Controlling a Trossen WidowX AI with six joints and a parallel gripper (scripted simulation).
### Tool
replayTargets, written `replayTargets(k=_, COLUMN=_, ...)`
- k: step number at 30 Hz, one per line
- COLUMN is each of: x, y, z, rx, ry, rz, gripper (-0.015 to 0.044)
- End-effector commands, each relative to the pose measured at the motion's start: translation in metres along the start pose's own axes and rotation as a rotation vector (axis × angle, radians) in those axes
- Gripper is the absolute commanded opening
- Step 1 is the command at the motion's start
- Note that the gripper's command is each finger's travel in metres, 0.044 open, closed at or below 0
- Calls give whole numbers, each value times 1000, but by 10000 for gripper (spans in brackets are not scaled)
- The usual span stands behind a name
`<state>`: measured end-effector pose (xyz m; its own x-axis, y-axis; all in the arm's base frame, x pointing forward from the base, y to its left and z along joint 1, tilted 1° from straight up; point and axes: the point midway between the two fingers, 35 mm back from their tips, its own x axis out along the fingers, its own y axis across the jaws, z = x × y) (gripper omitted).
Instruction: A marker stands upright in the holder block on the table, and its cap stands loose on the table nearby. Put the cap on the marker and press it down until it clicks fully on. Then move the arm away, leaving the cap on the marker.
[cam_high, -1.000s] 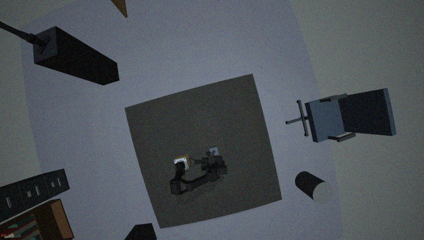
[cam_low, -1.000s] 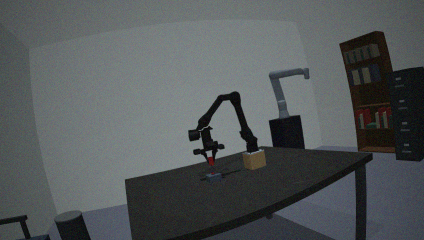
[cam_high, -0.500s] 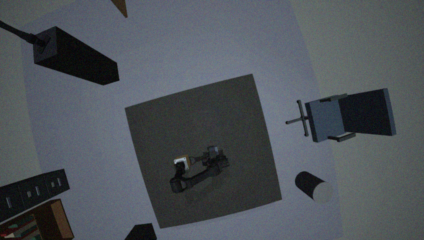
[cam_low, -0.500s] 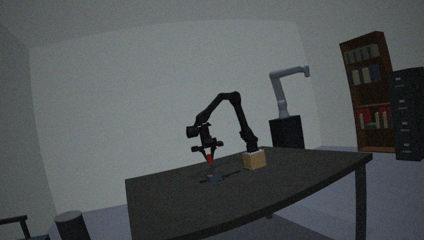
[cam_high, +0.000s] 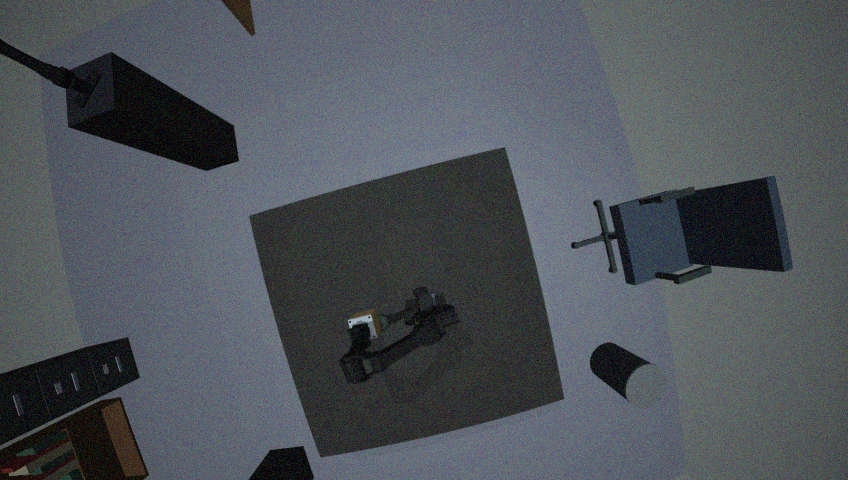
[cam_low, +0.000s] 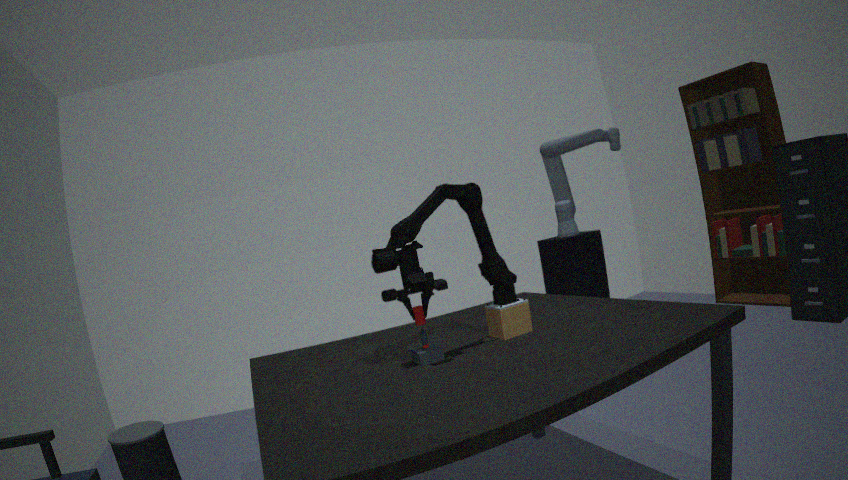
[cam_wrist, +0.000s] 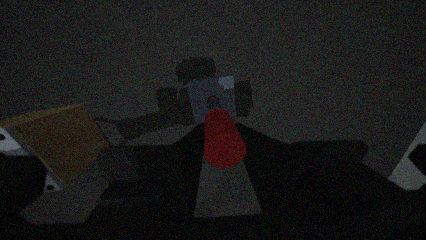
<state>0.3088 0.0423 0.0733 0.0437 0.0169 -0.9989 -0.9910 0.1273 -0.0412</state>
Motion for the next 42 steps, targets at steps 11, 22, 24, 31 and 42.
replayTargets(k=11, x=20, y=-1, z=1, rx=3, ry=5, rz=3, gripper=0)
replayTargets(k=22, x=38, y=-1, z=1, rx=3, ry=5, rz=4, gripper=0)
replayTargets(k=24, x=41, y=-1, z=0, rx=3, ry=5, rz=4, gripper=0)
replayTargets(k=31, x=52, y=1, z=0, rx=3, ry=5, rz=4, gripper=0)
replayTargets(k=42, x=67, y=4, z=-1, rx=3, ry=5, rz=4, gripper=0)
